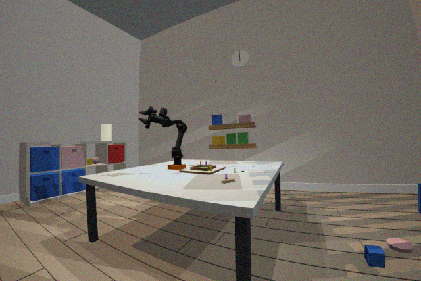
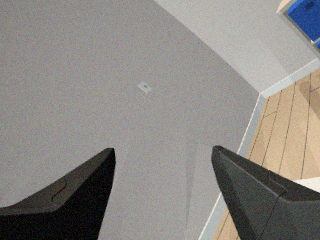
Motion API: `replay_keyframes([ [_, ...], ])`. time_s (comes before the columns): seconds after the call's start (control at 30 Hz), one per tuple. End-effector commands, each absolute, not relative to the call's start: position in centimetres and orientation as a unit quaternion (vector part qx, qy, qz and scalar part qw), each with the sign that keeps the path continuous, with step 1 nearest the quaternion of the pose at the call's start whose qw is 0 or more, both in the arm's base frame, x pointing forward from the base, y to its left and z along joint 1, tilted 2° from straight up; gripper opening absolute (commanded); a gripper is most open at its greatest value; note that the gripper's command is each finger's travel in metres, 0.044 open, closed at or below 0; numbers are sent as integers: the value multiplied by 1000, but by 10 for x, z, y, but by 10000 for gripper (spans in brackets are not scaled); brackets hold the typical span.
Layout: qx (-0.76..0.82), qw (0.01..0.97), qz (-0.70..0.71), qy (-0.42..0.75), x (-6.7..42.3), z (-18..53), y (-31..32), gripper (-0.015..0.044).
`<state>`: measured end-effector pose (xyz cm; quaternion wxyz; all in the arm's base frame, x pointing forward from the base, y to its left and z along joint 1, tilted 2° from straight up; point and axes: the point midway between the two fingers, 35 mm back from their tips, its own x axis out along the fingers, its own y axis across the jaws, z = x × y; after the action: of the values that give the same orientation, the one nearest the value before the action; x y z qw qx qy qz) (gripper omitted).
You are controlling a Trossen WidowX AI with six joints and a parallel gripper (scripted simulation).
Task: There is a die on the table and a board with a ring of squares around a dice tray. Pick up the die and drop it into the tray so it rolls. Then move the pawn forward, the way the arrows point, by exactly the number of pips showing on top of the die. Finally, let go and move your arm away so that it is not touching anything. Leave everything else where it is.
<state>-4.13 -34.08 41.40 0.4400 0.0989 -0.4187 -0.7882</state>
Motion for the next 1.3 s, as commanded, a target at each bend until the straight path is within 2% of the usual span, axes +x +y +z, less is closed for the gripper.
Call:
replay_keyframes([
  [0.0,147,503,-758,-387,9,401,-355,275],
  [0.37,290,680,-635,-225,185,337,-344,275],
  [0.73,388,784,-484,-16,328,261,-239,275],
  [1.0,422,812,-373,153,383,205,-120,275],
  [1.27,415,802,-276,329,383,152,11,275],
])
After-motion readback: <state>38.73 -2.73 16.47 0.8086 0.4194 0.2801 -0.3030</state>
